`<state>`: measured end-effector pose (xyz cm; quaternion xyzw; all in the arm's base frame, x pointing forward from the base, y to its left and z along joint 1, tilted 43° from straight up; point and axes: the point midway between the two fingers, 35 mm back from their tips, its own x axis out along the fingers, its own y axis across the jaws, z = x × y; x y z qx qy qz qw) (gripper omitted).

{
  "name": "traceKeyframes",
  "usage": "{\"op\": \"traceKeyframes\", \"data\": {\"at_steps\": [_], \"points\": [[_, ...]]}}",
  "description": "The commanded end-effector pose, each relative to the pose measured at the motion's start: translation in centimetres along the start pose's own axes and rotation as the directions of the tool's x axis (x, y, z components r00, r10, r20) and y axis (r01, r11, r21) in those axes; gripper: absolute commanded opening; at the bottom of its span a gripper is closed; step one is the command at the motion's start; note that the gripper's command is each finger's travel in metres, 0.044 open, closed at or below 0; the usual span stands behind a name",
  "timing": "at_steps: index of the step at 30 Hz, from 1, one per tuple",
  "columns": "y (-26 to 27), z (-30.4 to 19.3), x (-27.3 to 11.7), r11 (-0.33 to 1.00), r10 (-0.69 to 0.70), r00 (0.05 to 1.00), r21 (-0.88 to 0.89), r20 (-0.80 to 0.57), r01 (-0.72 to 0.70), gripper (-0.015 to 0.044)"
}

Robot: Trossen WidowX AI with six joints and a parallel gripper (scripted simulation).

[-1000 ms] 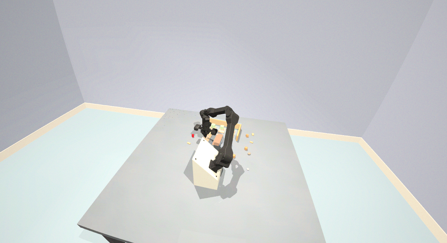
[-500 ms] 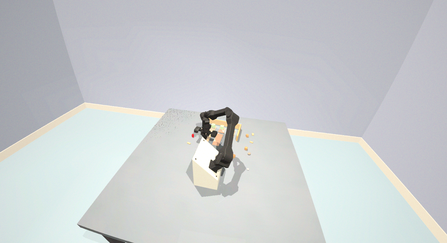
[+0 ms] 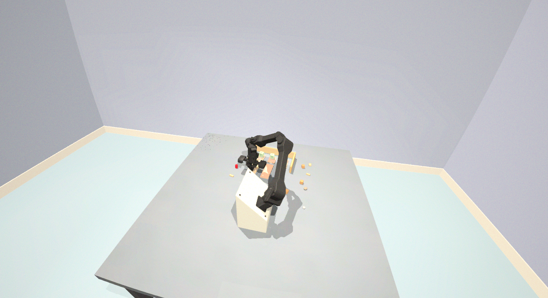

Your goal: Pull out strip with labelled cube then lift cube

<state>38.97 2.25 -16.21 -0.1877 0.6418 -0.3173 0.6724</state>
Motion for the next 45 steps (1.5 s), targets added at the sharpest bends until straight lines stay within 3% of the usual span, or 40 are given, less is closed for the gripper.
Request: {"op": "traceKeyframes", "data": {"at_steps": [1, 45], "points": [[0.01, -0.07, 0.18, 1.000, -0.004, 1.000, -0.006, 0.000, 0.004, 0.0000], [0.03, 0.09, 0.56, 1.000, -0.004, 1.000, -0.006, 0.000, 0.004, 0.0000]]}}
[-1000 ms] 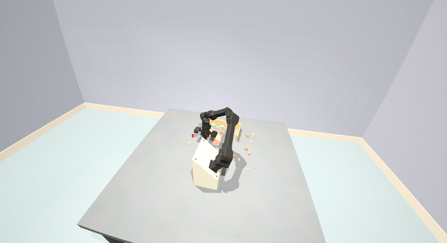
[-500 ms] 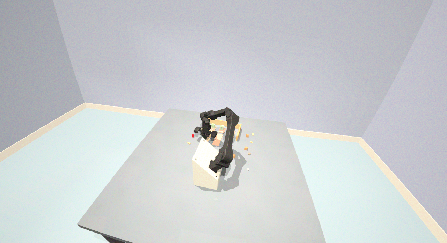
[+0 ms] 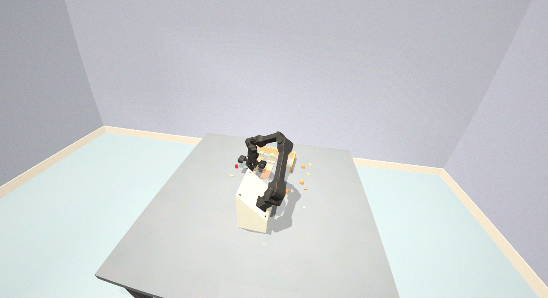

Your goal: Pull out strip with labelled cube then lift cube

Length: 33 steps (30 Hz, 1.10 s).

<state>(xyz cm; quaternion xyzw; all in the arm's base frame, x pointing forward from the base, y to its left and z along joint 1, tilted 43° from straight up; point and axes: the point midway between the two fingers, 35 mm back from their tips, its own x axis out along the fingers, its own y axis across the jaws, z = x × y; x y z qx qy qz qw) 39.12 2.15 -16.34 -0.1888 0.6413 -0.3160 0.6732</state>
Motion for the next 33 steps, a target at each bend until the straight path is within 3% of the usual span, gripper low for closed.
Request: {"op": "traceKeyframes", "data": {"at_steps": [1, 33], "points": [[0.0, 0.0, 0.4, 1.000, -0.005, 1.000, -0.004, -0.003, 0.005, 0.0000], [0.0, -1.2, 0.6, 1.000, -0.005, 1.000, -0.004, -0.003, 0.005, 0.0000]]}}
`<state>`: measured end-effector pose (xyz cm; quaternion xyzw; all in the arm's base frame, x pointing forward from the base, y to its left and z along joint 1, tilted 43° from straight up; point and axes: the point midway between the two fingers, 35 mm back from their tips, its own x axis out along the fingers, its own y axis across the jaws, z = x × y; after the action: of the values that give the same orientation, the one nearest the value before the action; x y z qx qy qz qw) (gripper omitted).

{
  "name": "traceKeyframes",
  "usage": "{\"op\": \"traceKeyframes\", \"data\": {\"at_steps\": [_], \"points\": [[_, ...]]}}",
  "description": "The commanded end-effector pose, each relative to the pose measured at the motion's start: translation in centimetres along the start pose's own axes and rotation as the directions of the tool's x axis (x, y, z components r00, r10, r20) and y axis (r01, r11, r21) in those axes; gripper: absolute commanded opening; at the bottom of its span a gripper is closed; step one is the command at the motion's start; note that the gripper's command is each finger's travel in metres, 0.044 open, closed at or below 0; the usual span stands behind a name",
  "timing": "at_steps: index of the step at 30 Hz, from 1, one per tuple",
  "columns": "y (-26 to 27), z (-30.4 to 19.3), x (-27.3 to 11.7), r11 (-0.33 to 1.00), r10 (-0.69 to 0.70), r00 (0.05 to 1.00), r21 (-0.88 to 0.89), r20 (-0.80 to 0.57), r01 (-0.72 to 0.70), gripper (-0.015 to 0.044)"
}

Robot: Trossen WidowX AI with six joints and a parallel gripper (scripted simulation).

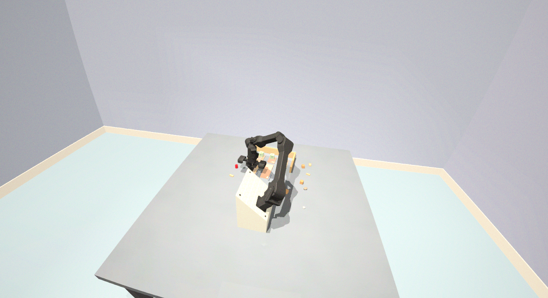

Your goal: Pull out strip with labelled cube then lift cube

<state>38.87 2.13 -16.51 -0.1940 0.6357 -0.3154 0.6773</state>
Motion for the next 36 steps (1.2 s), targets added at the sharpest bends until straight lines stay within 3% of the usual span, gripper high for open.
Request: {"op": "traceKeyframes", "data": {"at_steps": [1, 36], "points": [[-0.1, -1.1, 0.5, 1.000, 0.000, 1.000, -0.001, -0.020, -0.001, 0.0000], [-0.2, -6.6, 0.5, 1.000, 0.001, 1.000, -0.003, -0.022, -0.001, 0.0000]]}}
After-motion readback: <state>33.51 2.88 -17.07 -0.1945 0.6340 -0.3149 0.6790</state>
